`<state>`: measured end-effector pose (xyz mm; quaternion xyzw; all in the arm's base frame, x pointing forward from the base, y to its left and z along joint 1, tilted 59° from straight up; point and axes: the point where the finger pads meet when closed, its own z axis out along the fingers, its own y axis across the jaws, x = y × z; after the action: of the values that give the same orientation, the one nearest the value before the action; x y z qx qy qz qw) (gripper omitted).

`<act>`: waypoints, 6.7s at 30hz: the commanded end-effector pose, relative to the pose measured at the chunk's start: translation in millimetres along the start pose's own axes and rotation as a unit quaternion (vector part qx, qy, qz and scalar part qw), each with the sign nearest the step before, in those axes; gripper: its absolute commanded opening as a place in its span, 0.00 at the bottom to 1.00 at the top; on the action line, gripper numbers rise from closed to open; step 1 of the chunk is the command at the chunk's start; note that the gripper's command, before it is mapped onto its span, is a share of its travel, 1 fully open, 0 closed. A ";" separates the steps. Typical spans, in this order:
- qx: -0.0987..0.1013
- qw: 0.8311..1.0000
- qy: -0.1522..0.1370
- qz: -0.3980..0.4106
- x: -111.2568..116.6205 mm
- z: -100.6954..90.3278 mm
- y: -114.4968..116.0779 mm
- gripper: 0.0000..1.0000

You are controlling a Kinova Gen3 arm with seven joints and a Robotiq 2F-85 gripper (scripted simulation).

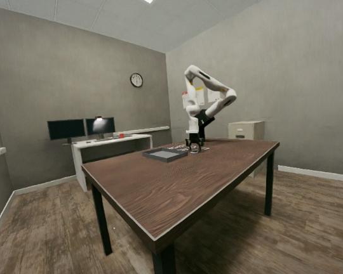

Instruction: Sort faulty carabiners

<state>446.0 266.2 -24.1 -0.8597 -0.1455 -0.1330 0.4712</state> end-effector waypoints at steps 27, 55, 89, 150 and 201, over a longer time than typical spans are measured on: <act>-0.001 1.000 0.001 0.000 0.6 -0.7 0.4 1.00; -0.001 1.000 0.001 0.000 0.6 -0.7 0.4 1.00; 0.004 1.000 -0.008 -0.005 -2.0 -83.7 1.7 1.00; 0.001 0.994 -0.008 0.113 -32.0 -134.7 108.5 1.00; 0.005 0.994 -0.013 0.112 -48.3 -278.2 116.8 1.00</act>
<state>416.8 -20.7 10.9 -0.8666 -0.0643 -0.0612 0.4910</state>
